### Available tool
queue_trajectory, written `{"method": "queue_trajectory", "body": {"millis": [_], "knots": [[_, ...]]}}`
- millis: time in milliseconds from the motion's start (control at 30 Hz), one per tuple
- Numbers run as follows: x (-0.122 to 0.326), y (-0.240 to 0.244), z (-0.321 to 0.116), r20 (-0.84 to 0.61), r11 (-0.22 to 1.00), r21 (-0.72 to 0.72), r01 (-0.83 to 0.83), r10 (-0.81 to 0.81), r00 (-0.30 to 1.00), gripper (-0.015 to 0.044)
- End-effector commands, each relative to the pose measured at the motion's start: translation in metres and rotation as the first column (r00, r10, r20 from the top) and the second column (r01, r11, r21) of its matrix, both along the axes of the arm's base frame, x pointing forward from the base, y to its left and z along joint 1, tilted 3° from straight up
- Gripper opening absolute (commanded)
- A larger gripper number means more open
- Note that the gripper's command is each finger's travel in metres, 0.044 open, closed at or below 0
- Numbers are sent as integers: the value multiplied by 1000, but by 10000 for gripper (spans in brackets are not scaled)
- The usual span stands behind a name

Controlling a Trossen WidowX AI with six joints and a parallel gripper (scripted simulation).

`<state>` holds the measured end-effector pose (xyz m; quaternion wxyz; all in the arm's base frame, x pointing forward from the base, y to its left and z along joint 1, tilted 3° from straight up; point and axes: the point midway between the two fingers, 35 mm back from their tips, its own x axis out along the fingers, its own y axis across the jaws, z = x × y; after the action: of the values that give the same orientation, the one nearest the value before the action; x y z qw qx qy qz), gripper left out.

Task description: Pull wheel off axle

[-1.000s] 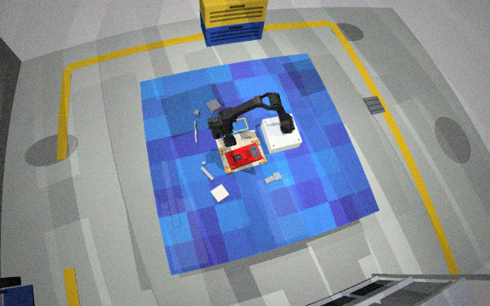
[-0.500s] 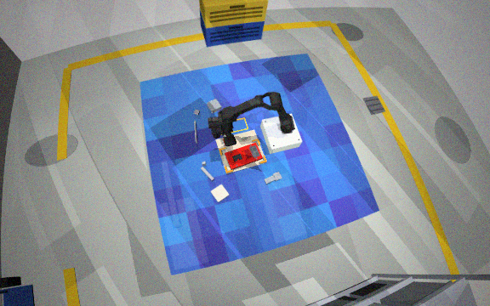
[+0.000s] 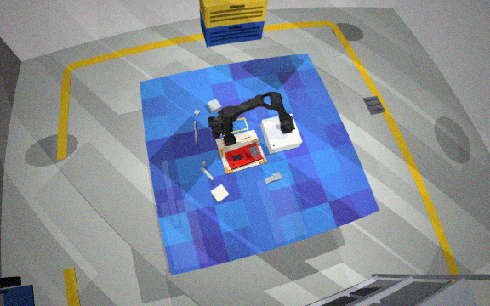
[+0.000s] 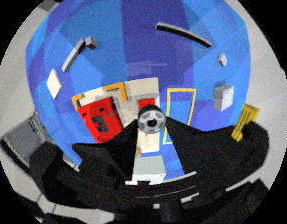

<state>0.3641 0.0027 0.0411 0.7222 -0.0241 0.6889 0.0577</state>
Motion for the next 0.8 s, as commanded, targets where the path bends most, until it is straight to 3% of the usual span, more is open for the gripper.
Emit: {"method": "queue_trajectory", "body": {"millis": [0,500,767], "knots": [[0,0,3,4,1000,2,-3,3,1000,0],[-5,-3,32,-3,1000,0,0,0,1000,0],[-18,-43,32,-1,1000,-3,-1,1,1000,0]]}}
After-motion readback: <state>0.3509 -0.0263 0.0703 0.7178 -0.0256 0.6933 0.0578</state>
